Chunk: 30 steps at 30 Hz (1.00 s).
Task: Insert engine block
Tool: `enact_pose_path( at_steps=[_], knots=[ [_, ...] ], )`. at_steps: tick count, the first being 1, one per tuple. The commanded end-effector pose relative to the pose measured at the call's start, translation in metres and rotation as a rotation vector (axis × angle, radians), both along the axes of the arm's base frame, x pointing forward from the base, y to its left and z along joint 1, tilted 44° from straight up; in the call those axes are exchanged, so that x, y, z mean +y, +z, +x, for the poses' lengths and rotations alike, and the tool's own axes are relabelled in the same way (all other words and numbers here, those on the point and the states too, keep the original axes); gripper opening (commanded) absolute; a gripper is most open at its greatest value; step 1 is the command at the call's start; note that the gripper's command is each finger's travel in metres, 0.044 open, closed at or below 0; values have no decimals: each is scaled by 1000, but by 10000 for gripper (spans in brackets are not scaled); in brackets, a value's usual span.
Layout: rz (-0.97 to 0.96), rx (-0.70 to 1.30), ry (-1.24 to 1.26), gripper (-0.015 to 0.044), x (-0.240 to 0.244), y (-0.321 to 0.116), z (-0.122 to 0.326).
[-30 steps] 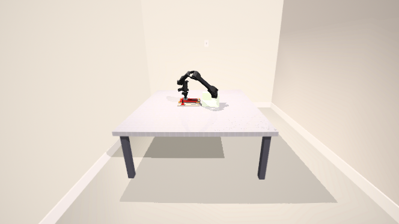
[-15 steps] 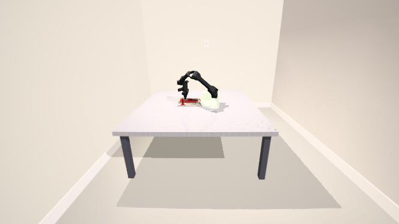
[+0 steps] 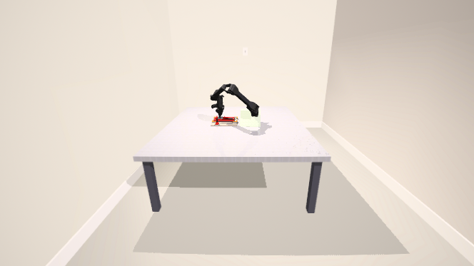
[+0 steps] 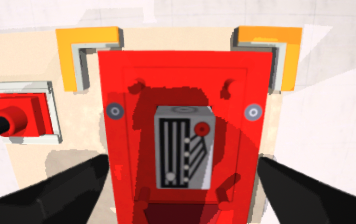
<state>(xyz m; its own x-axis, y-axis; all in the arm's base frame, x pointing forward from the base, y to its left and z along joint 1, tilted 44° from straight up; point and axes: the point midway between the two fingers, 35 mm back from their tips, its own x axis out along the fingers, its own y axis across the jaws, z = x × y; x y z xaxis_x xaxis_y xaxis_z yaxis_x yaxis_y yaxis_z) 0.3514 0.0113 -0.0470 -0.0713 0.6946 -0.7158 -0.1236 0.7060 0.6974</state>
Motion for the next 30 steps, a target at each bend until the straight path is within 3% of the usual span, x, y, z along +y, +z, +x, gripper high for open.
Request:
enact_pose_path(
  at_steps=[1, 4, 21, 30],
  knots=[
    [-5, -10, -1, 440, -6, 6, 3],
    [-5, -10, -1, 440, -6, 6, 3],
    [-5, -10, -1, 0, -6, 6, 3],
    [-5, -10, -1, 0, -6, 6, 3]
  ],
)
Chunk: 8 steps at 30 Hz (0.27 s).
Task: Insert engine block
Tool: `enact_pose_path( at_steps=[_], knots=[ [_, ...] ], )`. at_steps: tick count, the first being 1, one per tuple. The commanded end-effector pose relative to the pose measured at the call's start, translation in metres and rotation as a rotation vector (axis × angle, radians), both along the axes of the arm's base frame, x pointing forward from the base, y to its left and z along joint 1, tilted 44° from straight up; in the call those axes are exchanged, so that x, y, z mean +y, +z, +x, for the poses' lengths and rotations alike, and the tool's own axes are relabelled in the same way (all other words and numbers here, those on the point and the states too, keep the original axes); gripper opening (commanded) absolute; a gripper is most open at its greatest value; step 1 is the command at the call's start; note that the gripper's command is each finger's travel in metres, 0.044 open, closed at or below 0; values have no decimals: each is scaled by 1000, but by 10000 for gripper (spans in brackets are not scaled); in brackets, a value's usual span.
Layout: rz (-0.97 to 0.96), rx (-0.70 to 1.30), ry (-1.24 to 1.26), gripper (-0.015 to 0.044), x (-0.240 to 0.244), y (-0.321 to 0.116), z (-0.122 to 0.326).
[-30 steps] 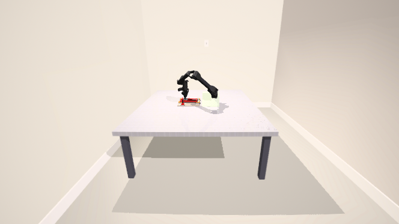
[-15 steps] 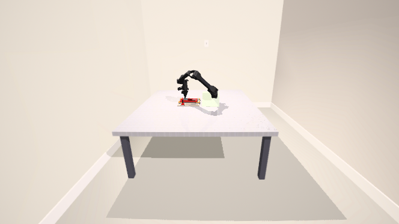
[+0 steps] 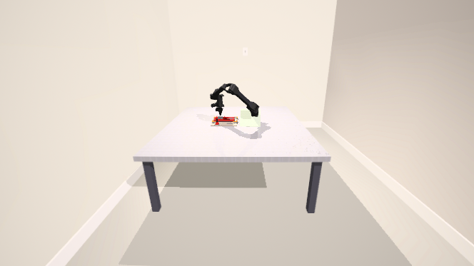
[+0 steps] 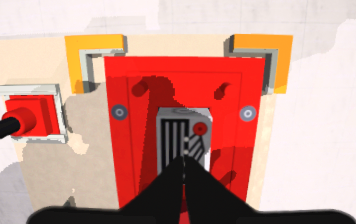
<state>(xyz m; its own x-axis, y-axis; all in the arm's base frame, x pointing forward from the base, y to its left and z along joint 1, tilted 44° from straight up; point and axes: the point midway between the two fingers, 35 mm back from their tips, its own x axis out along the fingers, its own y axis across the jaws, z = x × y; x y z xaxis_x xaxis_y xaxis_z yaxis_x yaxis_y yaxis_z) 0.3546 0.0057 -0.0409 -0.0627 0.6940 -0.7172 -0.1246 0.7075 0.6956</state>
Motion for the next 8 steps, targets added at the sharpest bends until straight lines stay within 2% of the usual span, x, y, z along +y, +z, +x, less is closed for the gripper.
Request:
enact_pose_path(
  at_steps=[1, 8],
  knots=[
    [-3, -3, 5, 0, 0, 0, 0],
    [-3, -3, 5, 0, 0, 0, 0]
  ],
)
